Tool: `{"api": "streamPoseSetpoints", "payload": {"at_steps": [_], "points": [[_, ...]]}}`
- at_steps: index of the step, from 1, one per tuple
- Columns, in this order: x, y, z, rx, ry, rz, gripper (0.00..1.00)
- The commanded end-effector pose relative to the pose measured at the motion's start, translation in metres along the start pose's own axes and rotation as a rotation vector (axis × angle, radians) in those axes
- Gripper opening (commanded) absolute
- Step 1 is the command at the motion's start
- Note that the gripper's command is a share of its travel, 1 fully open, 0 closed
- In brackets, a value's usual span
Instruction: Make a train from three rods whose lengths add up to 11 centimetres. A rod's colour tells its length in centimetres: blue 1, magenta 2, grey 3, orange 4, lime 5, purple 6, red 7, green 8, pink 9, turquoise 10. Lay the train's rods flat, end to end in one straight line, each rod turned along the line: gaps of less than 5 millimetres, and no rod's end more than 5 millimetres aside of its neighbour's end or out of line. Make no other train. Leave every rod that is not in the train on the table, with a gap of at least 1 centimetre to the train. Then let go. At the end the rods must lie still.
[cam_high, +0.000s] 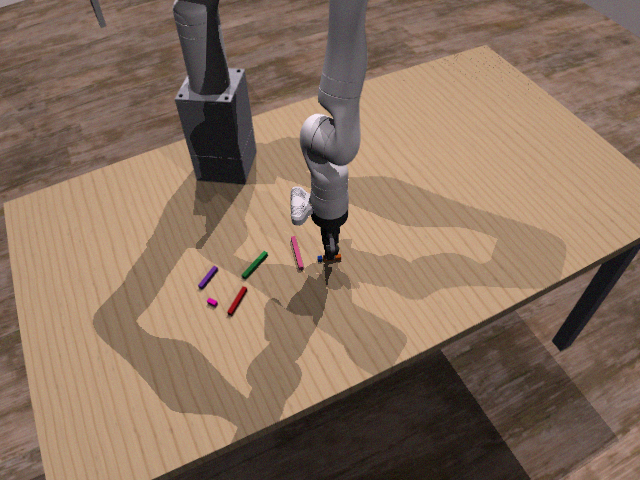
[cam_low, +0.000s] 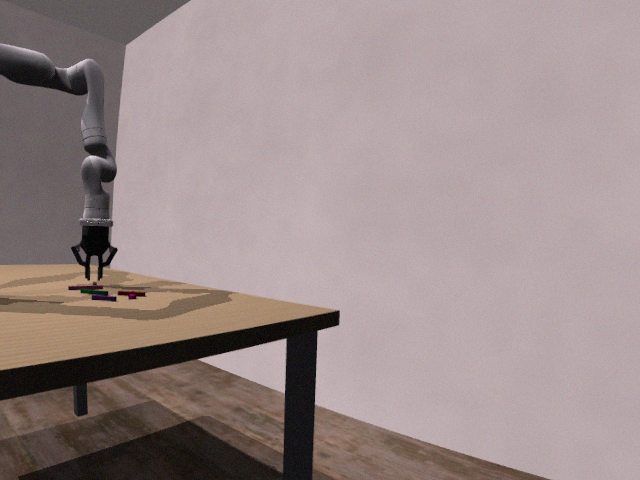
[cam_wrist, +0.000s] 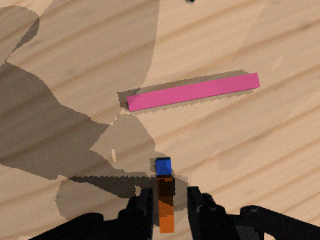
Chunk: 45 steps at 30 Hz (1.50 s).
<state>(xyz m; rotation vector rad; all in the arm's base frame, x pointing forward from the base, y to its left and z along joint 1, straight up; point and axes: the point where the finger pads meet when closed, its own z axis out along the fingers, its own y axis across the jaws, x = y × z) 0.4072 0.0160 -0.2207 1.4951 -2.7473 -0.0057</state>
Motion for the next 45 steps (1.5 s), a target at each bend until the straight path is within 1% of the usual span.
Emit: {"api": "streamPoseSetpoints", "payload": {"at_steps": [1,3,9,13,17,22,23,45], "points": [[-0.006,-0.003,-0.018,0.01,-0.01,-0.003,0.24],[-0.006,-0.003,-0.018,0.01,-0.01,-0.003,0.24],[-0.006,-0.003,-0.051,0.01,-0.01,-0.003,0.24],[-0.005,-0.003,-0.067,0.01,-0.01,-0.003,0.24],[-0.005,-0.003,-0.074,0.01,-0.01,-0.003,0.24],[-0.005,-0.003,-0.075,0.01,-0.01,-0.003,0.24],[-0.005,-0.003,-0.075,0.01,-0.01,-0.003,1.0],[-0.005,-0.003,-0.074,0.01,-0.011,0.003,1.0]]}}
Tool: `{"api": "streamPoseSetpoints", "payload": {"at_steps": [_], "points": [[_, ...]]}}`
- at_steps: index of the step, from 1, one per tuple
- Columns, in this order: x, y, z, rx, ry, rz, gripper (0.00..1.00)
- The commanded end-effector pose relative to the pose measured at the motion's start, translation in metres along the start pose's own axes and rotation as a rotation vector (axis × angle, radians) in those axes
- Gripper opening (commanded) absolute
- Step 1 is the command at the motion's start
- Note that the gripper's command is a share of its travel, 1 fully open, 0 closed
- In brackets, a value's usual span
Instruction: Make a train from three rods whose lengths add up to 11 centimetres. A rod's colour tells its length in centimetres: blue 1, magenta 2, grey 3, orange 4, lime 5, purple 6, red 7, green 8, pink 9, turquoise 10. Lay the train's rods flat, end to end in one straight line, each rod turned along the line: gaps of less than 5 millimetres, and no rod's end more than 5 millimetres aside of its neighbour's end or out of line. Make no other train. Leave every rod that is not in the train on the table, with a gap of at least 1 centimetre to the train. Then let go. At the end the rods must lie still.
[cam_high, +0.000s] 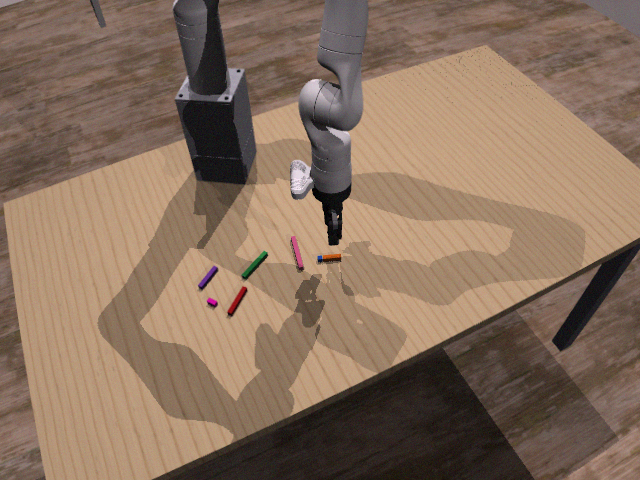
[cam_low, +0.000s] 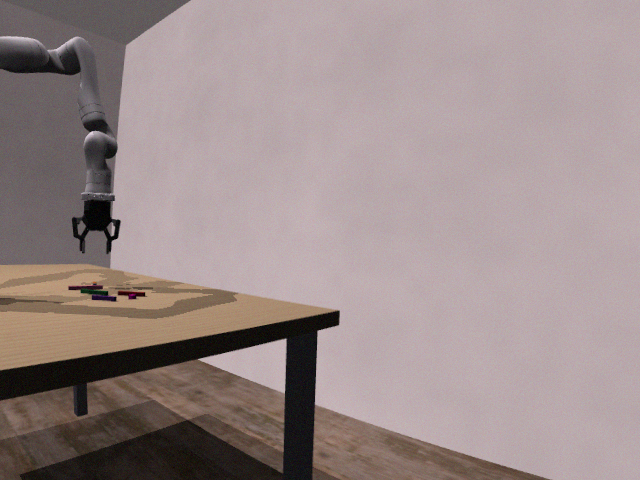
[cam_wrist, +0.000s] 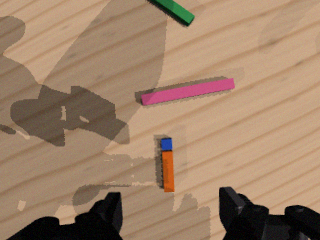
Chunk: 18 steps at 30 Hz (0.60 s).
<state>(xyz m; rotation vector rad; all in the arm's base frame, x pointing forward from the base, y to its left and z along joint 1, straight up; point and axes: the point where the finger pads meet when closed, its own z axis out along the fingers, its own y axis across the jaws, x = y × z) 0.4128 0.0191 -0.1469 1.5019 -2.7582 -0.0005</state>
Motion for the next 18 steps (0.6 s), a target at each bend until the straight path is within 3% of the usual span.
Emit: {"api": "streamPoseSetpoints", "payload": {"at_steps": [1,9,18], "points": [[0.001,-0.001,0.0,0.001,-0.002,0.012,1.0],[0.018,-0.011,0.002,0.003,-0.015,0.173,1.0],[0.084,-0.039,0.01,0.007,-0.045,0.731,1.0]]}}
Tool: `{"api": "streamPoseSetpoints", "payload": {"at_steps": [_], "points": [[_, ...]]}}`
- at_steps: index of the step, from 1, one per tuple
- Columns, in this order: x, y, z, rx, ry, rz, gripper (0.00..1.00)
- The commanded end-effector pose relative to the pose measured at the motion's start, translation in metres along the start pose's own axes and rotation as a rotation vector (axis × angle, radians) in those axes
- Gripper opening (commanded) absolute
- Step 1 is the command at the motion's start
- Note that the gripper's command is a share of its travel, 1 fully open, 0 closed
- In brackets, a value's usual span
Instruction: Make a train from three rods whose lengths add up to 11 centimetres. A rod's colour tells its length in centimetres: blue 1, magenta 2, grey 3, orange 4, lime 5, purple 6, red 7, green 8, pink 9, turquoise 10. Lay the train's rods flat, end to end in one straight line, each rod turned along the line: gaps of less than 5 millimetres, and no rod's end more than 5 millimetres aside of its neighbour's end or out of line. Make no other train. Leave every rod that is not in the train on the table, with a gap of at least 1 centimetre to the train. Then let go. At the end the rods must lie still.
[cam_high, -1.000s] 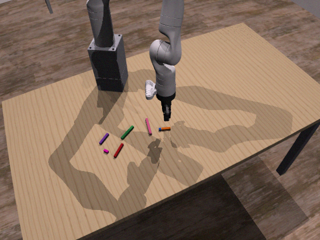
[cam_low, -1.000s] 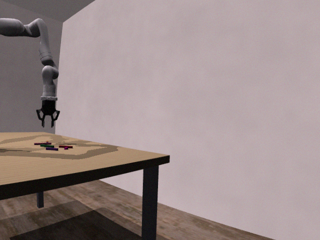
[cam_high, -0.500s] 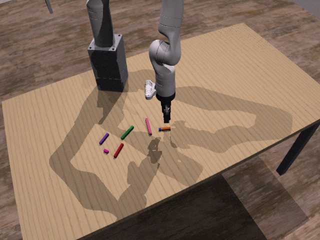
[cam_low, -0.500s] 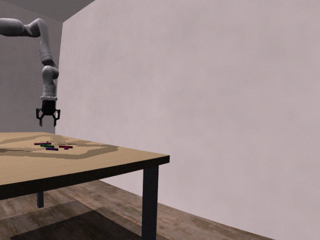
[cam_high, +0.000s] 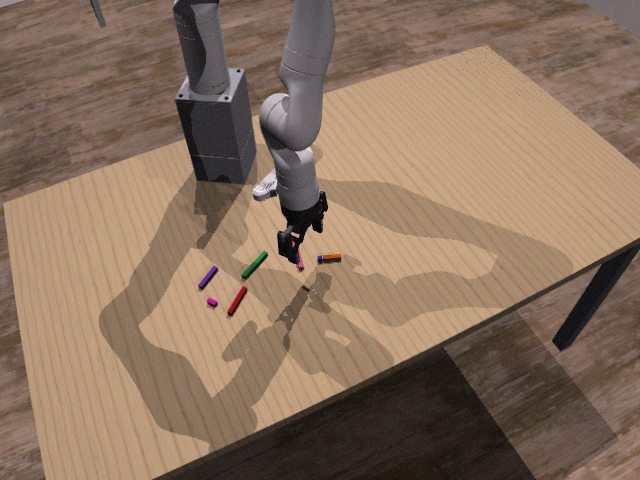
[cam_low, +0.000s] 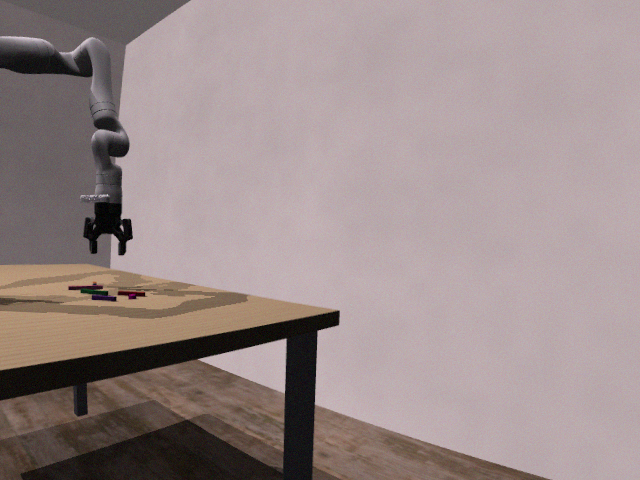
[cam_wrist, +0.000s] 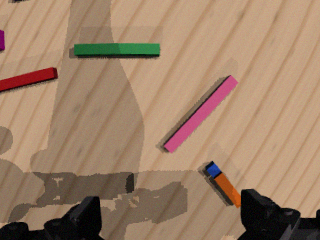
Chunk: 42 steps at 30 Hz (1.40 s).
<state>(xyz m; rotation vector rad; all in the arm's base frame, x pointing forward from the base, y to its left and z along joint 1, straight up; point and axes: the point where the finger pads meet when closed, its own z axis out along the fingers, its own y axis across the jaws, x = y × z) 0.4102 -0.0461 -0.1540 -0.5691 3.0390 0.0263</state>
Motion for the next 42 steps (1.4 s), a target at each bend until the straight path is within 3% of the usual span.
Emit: {"api": "streamPoseSetpoints", "payload": {"at_steps": [1,6,8,14,22,34,35,42], "points": [[0.025,-0.027,0.003,0.004,0.007,0.167,1.0],[0.054,-0.058,0.004,0.012,0.001,0.482,1.0],[0.054,-0.058,0.004,0.012,0.001,0.482,1.0],[0.101,-0.092,0.005,0.024,0.004,0.902,1.0],[0.161,-0.118,0.004,0.04,0.024,1.372,1.0],[0.183,-0.123,0.003,0.046,0.036,1.539,1.0],[0.183,-0.123,0.003,0.046,0.036,1.539,0.24],[0.183,-0.123,0.003,0.046,0.036,1.539,0.24]]}}
